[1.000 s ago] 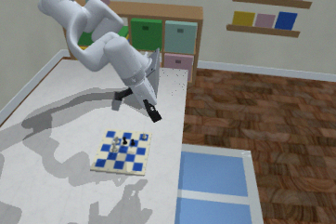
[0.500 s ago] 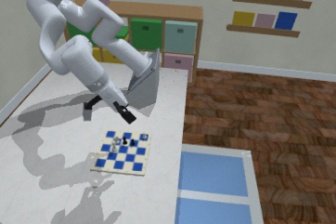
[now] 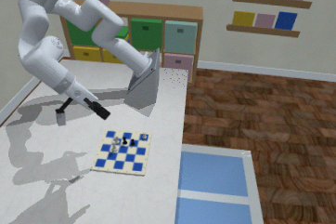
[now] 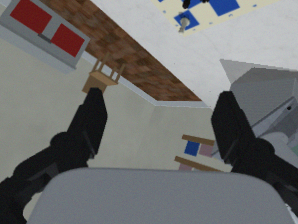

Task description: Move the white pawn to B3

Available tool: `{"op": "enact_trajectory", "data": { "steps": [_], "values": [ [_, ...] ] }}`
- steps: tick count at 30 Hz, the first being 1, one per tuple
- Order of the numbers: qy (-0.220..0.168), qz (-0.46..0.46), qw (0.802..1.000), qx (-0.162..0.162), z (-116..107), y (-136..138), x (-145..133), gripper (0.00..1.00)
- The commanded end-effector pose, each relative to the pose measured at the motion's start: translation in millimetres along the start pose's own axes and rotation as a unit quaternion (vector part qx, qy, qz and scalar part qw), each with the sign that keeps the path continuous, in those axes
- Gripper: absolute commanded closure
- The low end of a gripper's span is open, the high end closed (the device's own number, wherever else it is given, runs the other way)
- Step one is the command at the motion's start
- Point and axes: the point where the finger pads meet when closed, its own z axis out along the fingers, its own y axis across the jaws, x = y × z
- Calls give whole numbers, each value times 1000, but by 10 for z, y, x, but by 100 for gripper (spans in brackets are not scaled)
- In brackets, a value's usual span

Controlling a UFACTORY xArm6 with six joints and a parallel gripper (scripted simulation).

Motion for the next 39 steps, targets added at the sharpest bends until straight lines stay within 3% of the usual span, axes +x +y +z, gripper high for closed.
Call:
{"op": "enact_trajectory", "data": {
  "steps": [1, 7, 10, 14, 16, 23, 27, 30, 31, 32, 33, 34, 35, 36, 37, 38, 39],
  "values": [
    [-17, -53, 998, 21, -183, 237, 149, 0],
    [-25, -116, 992, 47, -377, 545, 294, 0],
    [-25, -116, 992, 47, -377, 545, 294, 0],
    [-25, -182, 980, 77, -568, 865, 405, 0],
    [-25, -182, 980, 77, -568, 865, 405, 0],
    [-10, -273, 955, 117, -817, 1296, 495, 0],
    [-11, -300, 946, 125, -843, 1346, 526, 0],
    [-27, -361, 922, 138, -823, 1333, 625, 0],
    [-27, -361, 922, 138, -823, 1333, 625, 0],
    [-34, -391, 908, 146, -811, 1327, 674, 0],
    [-34, -391, 908, 146, -811, 1327, 674, 0],
    [-39, -420, 893, 156, -798, 1320, 723, 0],
    [-39, -420, 893, 156, -798, 1320, 723, 0],
    [-44, -449, 877, 166, -783, 1314, 772, 0],
    [-44, -449, 877, 166, -783, 1314, 772, 0],
    [-48, -477, 860, 177, -767, 1307, 821, 0],
    [-48, -477, 860, 177, -767, 1307, 821, 0]
  ]
}}
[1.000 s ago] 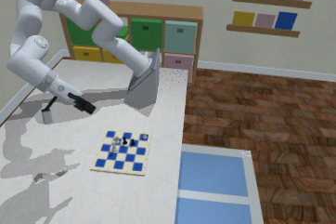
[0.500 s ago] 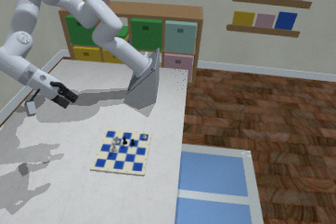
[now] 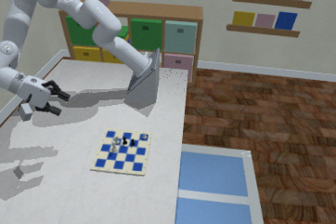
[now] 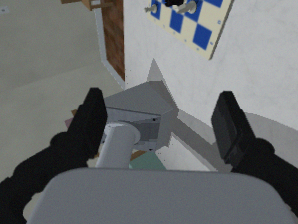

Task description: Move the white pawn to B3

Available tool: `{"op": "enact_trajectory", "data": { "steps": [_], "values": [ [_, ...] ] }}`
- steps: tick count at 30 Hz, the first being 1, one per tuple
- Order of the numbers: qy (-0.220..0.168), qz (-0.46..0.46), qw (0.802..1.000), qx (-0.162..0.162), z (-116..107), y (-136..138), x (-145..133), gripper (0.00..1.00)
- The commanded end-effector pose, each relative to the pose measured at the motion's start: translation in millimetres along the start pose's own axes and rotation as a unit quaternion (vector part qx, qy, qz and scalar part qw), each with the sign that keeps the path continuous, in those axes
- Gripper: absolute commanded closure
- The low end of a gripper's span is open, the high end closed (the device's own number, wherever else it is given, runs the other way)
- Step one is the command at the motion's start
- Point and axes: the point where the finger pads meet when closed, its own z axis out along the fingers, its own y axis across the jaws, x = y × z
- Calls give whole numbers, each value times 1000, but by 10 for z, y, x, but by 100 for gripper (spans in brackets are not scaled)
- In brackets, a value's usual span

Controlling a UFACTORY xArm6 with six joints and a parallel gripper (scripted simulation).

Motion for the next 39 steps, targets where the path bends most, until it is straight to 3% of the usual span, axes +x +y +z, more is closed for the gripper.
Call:
{"op": "enact_trajectory", "data": {
  "steps": [1, 5, 7, 10, 18, 19, 22, 25, 28, 30, 31, 33, 34, 37, 39],
  "values": [
    [-14, -85, 995, 39, 0, 91, 94, 0],
    [-16, -117, 992, 53, 9, 129, 127, 0],
    [-14, -179, 980, 80, 30, 207, 193, 0],
    [-12, -210, 973, 93, 41, 246, 224, 0],
    [9, -325, 935, 144, 95, 401, 338, 0],
    [17, -352, 923, 155, 109, 439, 364, 0],
    [17, -352, 923, 155, 109, 439, 364, 0],
    [44, -426, 884, 184, 154, 551, 432, 0],
    [54, -449, 871, 192, 169, 588, 451, 0],
    [76, -492, 842, 207, 199, 658, 486, 0],
    [76, -492, 842, 207, 199, 658, 486, 0],
    [97, -531, 813, 218, 229, 725, 516, 0],
    [97, -531, 813, 218, 229, 725, 516, 0],
    [130, -580, 770, 230, 271, 818, 551, 0],
    [130, -580, 770, 230, 271, 818, 551, 0]
  ]
}}
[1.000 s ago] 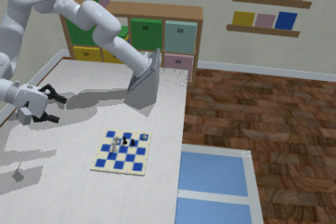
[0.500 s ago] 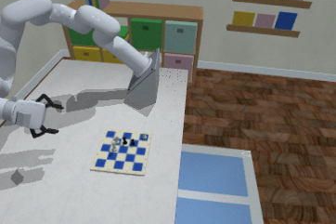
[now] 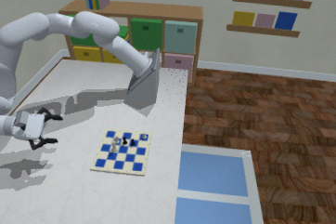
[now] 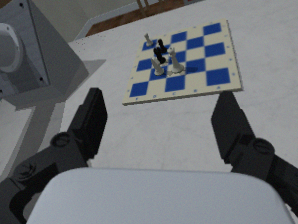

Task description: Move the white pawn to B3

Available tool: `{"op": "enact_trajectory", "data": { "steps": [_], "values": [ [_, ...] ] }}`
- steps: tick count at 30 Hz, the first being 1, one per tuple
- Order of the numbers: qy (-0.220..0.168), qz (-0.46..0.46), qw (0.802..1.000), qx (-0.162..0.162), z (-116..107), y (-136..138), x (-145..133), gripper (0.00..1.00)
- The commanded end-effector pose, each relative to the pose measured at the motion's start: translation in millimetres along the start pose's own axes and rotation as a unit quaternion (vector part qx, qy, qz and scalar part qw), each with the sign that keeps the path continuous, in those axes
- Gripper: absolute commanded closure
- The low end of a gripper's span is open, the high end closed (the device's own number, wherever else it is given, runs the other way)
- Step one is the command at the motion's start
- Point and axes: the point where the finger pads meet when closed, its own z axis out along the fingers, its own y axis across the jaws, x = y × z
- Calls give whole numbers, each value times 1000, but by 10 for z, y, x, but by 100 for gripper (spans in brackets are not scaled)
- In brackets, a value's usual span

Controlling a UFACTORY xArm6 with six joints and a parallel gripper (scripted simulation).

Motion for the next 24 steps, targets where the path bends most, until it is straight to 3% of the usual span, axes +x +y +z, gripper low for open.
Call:
{"op": "enact_trajectory", "data": {
  "steps": [1, 12, 24],
  "values": [
    [24, -60, 998, 13, -17, 57, -48, 0],
    [89, -225, 970, 6, -30, 191, -264, 0],
    [109, -276, 955, -1, -32, 224, -335, 0]
  ]
}}
